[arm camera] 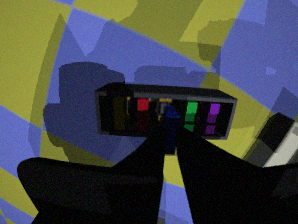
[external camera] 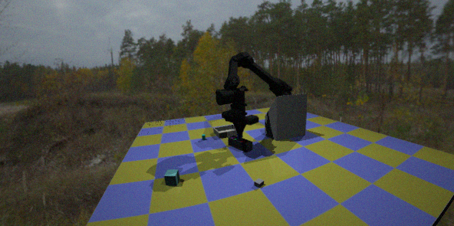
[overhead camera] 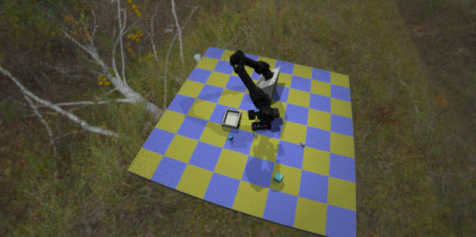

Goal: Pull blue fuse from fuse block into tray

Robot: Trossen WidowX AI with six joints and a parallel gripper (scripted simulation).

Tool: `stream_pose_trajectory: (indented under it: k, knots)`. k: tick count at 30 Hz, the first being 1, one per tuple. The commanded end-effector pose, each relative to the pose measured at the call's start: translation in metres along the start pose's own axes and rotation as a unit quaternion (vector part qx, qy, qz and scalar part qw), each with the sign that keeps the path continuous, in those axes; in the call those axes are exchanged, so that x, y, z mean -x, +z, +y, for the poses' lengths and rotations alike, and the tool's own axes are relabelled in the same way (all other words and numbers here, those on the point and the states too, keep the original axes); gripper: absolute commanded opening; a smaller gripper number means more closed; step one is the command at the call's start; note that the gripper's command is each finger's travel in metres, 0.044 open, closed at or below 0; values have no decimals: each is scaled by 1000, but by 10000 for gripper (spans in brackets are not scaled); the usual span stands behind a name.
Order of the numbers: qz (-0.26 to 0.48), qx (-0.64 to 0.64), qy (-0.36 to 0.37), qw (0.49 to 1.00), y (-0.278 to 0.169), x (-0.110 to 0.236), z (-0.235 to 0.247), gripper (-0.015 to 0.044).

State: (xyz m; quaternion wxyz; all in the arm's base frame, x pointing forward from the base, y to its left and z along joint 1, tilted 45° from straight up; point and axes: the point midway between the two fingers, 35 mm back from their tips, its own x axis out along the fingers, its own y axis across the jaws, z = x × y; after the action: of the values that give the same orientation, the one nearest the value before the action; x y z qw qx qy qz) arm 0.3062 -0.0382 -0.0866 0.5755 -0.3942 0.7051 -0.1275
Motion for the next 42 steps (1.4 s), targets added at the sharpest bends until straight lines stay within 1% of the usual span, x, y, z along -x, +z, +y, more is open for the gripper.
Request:
stream_pose_trajectory:
  k: [1, 12, 25, 30, 42]
  knots:
    - [-1, -3, 2, 1000, 1, 3, 0, 0]
    - [-1, -3, 1, 1000, 1, 8, 0, 0]
    - [-1, -3, 2, 1000, 1, 29, 0, 0]
    - [-1, -3, 2, 1000, 0, 30, -1, 0]
    - [-6, -2, 11, 1000, -17, 31, -84, 0]
